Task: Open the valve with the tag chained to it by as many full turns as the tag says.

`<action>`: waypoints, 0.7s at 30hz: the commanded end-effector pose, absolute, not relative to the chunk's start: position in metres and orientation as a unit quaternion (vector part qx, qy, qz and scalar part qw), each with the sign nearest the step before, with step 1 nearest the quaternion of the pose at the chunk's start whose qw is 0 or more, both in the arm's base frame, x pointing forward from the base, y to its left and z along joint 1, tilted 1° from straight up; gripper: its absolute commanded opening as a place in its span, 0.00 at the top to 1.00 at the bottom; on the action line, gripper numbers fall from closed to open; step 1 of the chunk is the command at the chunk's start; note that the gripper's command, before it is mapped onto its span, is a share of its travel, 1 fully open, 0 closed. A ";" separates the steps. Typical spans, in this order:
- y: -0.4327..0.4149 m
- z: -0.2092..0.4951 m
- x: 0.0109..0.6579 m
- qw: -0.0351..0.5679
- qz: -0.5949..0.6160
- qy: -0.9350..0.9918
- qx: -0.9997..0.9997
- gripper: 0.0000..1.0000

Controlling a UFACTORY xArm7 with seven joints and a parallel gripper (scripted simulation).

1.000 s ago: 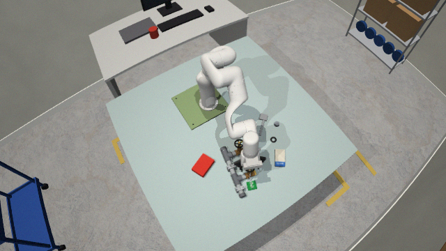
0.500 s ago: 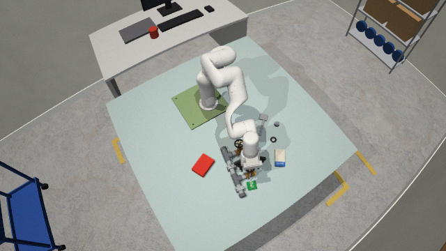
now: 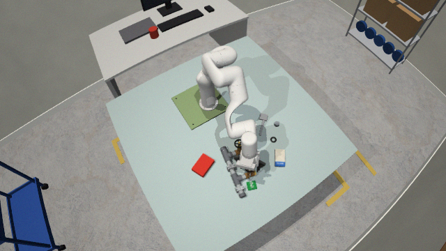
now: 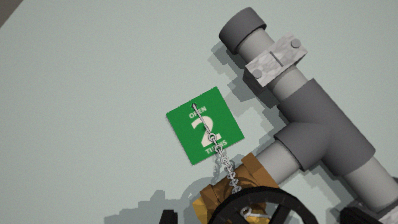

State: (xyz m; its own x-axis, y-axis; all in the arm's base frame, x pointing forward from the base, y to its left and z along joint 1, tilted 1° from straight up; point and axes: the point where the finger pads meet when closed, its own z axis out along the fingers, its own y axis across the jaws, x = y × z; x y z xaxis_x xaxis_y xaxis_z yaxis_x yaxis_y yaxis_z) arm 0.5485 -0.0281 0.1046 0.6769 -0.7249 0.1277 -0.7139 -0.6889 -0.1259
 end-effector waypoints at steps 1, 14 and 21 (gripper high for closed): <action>-0.028 0.107 0.550 0.038 -0.084 0.517 -0.851 0.00; -0.028 0.107 0.550 0.044 -0.079 0.649 -0.755 0.00; -0.028 0.107 0.550 0.044 -0.079 0.649 -0.755 0.00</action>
